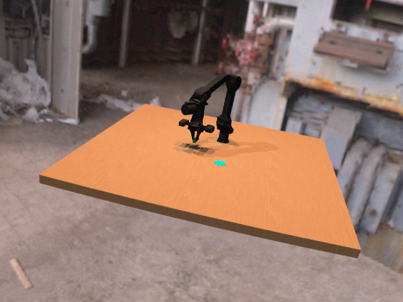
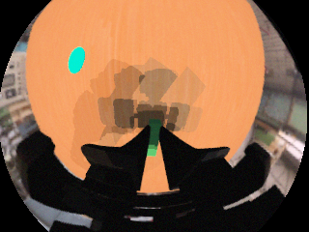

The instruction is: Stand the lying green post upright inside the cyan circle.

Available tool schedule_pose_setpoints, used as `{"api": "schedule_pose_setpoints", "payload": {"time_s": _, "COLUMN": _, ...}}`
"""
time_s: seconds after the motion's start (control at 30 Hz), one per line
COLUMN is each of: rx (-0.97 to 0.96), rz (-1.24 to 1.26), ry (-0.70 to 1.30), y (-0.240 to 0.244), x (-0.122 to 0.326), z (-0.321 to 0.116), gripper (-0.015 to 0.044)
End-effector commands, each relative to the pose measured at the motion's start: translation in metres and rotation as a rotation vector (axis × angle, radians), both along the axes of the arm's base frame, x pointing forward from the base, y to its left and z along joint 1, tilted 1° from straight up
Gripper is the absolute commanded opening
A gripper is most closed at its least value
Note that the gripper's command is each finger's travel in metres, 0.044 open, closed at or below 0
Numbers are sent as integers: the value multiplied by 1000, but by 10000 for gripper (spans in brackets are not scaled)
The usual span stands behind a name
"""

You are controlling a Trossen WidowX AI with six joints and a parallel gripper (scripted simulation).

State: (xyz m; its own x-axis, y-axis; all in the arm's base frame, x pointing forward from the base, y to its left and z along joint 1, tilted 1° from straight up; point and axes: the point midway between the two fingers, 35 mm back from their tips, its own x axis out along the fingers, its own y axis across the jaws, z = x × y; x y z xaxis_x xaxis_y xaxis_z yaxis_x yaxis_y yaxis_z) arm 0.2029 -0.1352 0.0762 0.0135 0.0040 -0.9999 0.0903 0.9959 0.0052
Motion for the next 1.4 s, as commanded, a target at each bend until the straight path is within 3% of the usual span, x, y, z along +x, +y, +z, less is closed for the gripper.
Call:
{"api": "schedule_pose_setpoints", "payload": {"time_s": 0.0, "rx": -4, "rz": 1, "ry": -1, "y": -1, "x": 1, "z": 15, "gripper": 23}}
{"api": "schedule_pose_setpoints", "payload": {"time_s": 0.73, "rx": -4, "rz": 1, "ry": -1, "y": 2, "x": -5, "z": 83, "gripper": 23}}
{"api": "schedule_pose_setpoints", "payload": {"time_s": 1.37, "rx": -1, "rz": 121, "ry": -23, "y": 21, "x": 25, "z": 91, "gripper": 23}}
